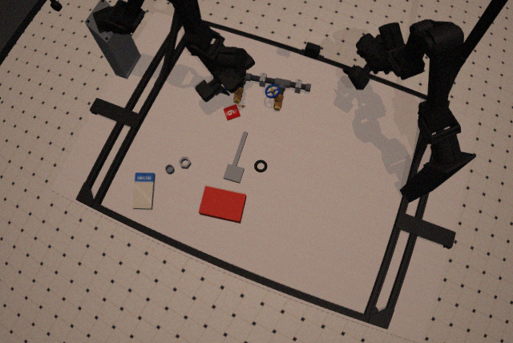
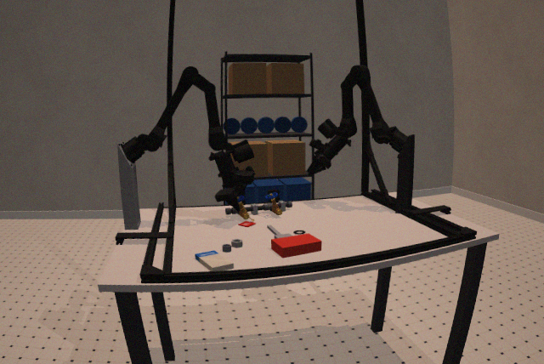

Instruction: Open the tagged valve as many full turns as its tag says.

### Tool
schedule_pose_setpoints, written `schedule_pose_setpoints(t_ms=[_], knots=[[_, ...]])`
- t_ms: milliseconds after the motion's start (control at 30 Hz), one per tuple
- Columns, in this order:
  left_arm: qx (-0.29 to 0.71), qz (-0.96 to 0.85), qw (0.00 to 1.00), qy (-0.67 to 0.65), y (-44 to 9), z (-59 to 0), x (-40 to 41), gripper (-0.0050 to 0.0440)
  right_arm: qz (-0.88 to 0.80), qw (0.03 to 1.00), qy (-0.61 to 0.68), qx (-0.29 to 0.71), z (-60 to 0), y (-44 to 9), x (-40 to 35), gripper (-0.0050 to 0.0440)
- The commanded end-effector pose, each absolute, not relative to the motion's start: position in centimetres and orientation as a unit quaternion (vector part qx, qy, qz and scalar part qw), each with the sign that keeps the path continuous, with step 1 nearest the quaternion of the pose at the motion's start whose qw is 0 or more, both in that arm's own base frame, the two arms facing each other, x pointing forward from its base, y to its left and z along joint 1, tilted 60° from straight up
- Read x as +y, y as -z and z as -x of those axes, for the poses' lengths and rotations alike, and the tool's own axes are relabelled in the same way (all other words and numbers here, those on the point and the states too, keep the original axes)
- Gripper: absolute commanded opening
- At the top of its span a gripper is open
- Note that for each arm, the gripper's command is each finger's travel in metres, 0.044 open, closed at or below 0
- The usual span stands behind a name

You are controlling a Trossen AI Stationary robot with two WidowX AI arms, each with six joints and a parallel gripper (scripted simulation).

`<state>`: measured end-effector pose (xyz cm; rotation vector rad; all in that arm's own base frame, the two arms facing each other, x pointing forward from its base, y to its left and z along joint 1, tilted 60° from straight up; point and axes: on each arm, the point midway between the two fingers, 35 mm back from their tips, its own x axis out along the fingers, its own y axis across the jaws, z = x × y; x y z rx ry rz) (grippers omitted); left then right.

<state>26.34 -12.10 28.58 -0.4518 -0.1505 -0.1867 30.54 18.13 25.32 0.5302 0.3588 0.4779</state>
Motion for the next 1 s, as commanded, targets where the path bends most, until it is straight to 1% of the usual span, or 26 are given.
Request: schedule_pose_setpoints(t_ms=[0,100,300,333,600,733,967], knots=[[-0.074,0.223,0.967,0.092,-28.58,-26.34,-12.11,0.04,-0.257,0.922,-0.233,0.174,-30.51,-25.31,18.11,0.016],[-0.074,0.223,0.967,0.092,-28.58,-26.34,-12.11,0.04,-0.257,0.922,-0.233,0.174,-30.51,-25.31,18.11,0.016],[-0.074,0.223,0.967,0.092,-28.58,-26.34,-12.11,0.04,-0.257,0.922,-0.233,0.174,-30.51,-25.31,18.11,0.0016],[-0.074,0.223,0.967,0.092,-28.58,-26.34,-12.11,0.04,-0.257,0.922,-0.233,0.174,-30.51,-25.31,18.11,0.0],[-0.074,0.223,0.967,0.092,-28.58,-26.34,-12.1,0.04,-0.25,0.924,-0.233,0.173,-30.54,-25.31,18.12,0.0],[-0.074,0.223,0.967,0.092,-28.58,-26.34,-12.1,0.04,-0.118,0.95,-0.255,0.138,-30.54,-25.31,18.12,0.0],[-0.074,0.223,0.967,0.092,-28.58,-26.34,-12.1,0.04,0.039,0.956,-0.275,0.094,-30.54,-25.31,18.12,0.0]])
